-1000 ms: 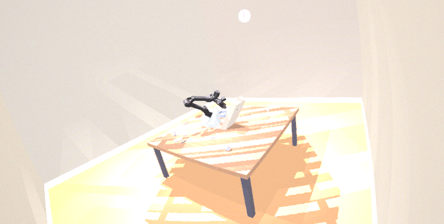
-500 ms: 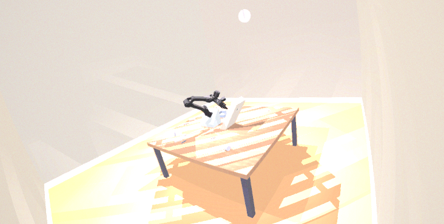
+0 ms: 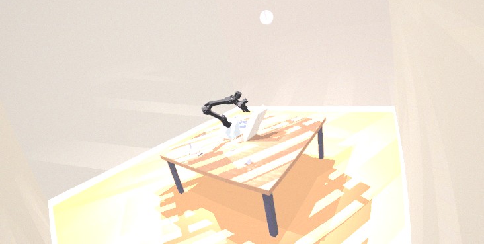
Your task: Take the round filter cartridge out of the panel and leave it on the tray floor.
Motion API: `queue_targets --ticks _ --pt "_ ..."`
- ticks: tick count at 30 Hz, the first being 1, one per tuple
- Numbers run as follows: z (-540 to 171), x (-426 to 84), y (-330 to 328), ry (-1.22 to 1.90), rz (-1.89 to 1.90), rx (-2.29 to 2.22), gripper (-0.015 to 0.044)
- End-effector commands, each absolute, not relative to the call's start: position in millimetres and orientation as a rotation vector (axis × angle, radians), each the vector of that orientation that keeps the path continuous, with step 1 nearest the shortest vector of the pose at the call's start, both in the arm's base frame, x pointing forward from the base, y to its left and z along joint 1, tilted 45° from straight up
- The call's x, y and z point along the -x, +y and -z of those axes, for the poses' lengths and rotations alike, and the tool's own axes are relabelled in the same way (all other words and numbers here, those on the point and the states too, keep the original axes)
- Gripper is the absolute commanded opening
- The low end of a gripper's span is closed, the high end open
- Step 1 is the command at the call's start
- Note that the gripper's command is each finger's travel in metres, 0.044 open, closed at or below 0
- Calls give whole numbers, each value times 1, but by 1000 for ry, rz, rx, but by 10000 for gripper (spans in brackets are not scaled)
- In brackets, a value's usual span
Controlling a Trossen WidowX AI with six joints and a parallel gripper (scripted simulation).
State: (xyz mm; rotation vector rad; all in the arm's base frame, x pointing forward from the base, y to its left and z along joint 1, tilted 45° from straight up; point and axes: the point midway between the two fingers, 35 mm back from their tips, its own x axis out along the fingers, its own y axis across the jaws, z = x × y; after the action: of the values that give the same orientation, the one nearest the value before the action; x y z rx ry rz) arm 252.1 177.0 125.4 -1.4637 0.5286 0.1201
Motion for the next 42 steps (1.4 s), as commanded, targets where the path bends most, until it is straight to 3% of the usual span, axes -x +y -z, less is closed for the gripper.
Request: queue_targets --ticks 1,7,10,19,42 --pt "-145 -250 198 519 -119 1452 219" --pt "-176 -241 225 512 -120 1447 377" --pt "-160 -240 213 575 -94 1349 305" --pt "-87 -218 131 899 227 796 305" --pt "-70 -234 118 906 234 783 305"
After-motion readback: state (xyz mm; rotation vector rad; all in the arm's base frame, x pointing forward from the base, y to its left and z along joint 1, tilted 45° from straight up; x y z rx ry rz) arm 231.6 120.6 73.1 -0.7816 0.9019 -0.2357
